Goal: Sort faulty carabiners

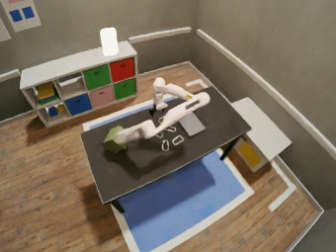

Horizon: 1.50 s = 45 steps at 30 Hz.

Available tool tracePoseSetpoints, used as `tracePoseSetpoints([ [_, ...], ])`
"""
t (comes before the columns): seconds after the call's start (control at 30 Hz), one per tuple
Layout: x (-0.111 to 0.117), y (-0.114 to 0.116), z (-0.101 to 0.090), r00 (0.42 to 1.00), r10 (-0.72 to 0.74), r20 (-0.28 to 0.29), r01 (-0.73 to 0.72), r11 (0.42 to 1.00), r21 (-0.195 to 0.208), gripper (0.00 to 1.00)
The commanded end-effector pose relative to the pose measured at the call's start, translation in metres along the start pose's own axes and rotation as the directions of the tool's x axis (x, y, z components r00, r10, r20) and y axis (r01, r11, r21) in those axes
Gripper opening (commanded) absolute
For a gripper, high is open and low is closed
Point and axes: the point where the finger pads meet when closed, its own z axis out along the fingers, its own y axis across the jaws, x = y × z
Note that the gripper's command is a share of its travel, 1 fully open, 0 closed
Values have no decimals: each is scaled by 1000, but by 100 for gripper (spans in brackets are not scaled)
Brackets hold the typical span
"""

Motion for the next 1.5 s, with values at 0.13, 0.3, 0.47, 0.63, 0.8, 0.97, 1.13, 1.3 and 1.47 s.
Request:
tracePoseSetpoints([
  [0.13, -33, 29, 40, 1000, 1, 13, -1, 1000, 1, 100],
  [0.3, -33, 29, 40, 1000, 1, 13, -1, 1000, 1, 100],
  [0.47, -33, 29, 40, 1000, 1, 13, -1, 1000, 1, 100],
  [0.63, -47, 42, 57, 1000, -1, 19, 1, 1000, 1, 100],
  [0.8, -47, 42, 57, 1000, -1, 19, 1, 1000, 1, 100],
  [0.97, -47, 42, 57, 1000, -1, 19, 1, 1000, 1, 100],
  [1.13, -47, 42, 57, 1000, -1, 19, 1, 1000, 1, 100],
  [1.3, -48, 42, 88, 1000, -2, 19, 2, 1000, 3, 100],
  [1.47, -48, 42, 88, 1000, -2, 19, 2, 1000, 3, 100],
])
